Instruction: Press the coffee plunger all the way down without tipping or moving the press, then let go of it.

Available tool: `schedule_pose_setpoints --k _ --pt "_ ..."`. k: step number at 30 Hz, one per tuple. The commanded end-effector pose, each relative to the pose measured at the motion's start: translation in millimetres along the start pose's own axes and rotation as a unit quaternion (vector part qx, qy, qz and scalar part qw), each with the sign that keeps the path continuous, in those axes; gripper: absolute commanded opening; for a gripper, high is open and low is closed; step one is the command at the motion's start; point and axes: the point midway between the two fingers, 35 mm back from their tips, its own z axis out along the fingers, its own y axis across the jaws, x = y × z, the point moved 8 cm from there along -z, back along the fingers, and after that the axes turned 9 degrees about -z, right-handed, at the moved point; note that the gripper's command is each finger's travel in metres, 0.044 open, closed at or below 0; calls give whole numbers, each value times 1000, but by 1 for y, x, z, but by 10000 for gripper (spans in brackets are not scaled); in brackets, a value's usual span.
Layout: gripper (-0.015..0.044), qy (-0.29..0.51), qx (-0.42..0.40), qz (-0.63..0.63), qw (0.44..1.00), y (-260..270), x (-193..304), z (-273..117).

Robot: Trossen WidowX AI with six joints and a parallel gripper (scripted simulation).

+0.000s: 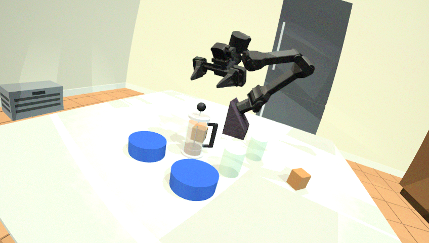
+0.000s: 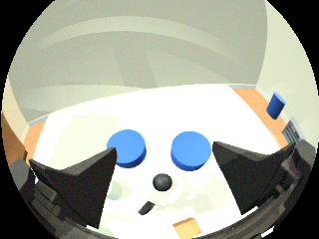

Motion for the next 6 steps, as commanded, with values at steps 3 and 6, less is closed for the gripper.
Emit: schedule_pose_setpoints --k 3,6 --pt "440 2 -4 -2 1000 2 -4 -8" --pt "440 2 -4 -2 1000 2 -4 -8"
